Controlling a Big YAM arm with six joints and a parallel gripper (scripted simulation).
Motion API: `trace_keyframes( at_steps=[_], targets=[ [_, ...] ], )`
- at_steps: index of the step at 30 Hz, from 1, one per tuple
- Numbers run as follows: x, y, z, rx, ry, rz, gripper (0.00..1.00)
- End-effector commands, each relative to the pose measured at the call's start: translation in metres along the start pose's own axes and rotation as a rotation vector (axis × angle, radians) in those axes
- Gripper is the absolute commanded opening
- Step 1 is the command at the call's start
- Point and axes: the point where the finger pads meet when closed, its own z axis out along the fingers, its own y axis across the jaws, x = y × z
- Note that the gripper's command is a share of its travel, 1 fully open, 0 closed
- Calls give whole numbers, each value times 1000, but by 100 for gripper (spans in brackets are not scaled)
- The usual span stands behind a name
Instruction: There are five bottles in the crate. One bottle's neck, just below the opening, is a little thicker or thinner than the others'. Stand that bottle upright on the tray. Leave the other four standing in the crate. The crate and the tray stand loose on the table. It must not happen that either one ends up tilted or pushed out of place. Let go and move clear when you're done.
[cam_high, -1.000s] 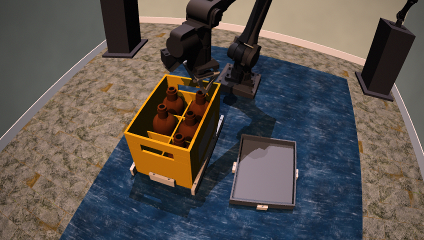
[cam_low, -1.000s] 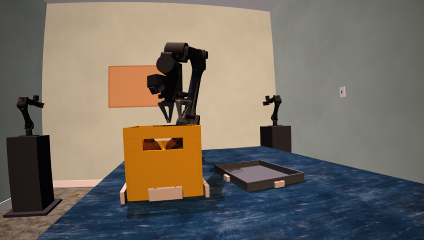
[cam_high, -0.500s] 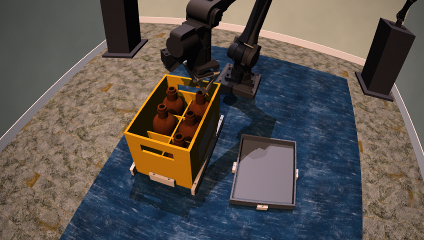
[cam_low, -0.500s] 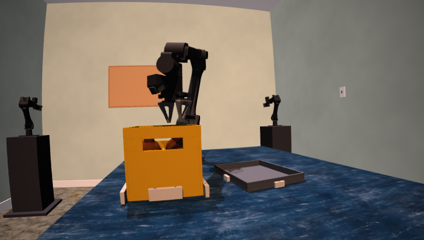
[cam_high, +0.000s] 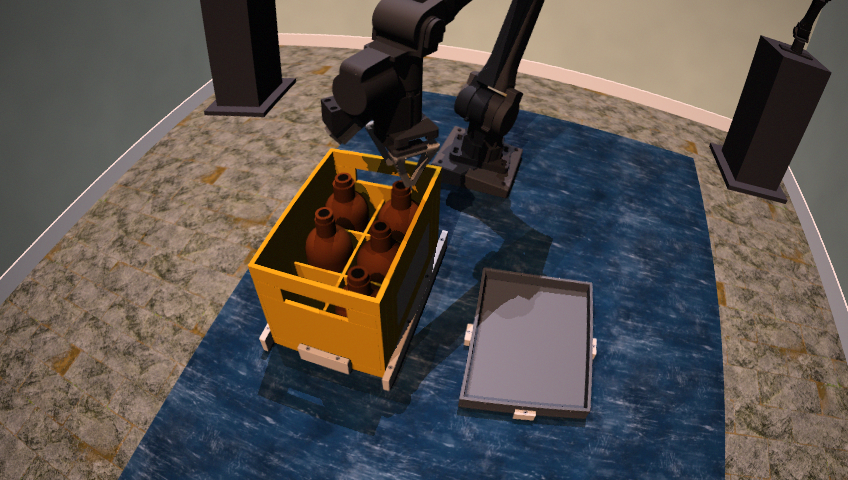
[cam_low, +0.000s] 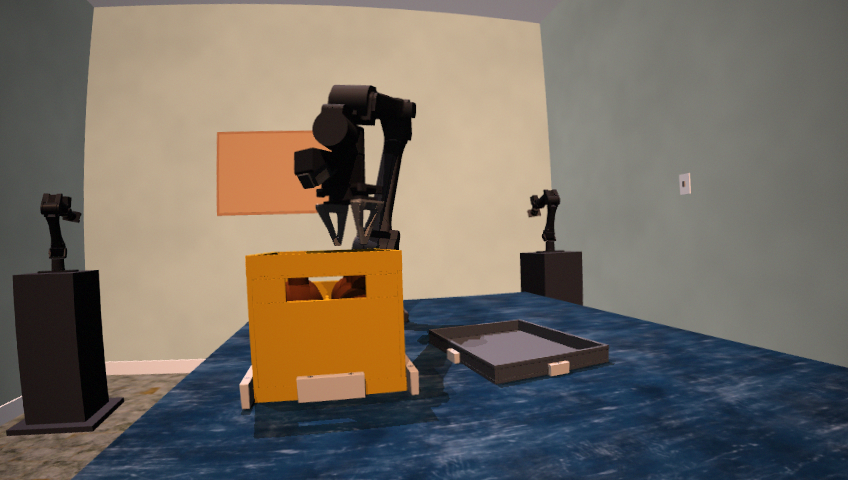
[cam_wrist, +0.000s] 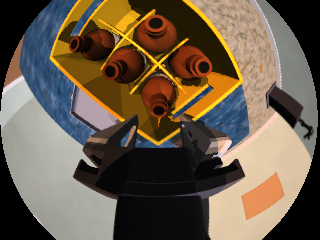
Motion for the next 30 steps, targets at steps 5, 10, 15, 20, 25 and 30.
trace_keyframes(
  at_steps=[5, 10, 15, 20, 25, 30],
  targets=[
    [-5, 5, 2, -3, -9, 1, 61],
    [-2, 3, 6, 2, 1, 2, 61],
    [-4, 4, 10, 0, -3, 3, 61],
    [-4, 5, 14, -1, -5, 1, 61],
    [-2, 3, 20, 2, 1, 4, 61],
    [-2, 3, 26, 1, 1, 5, 61]
  ],
)
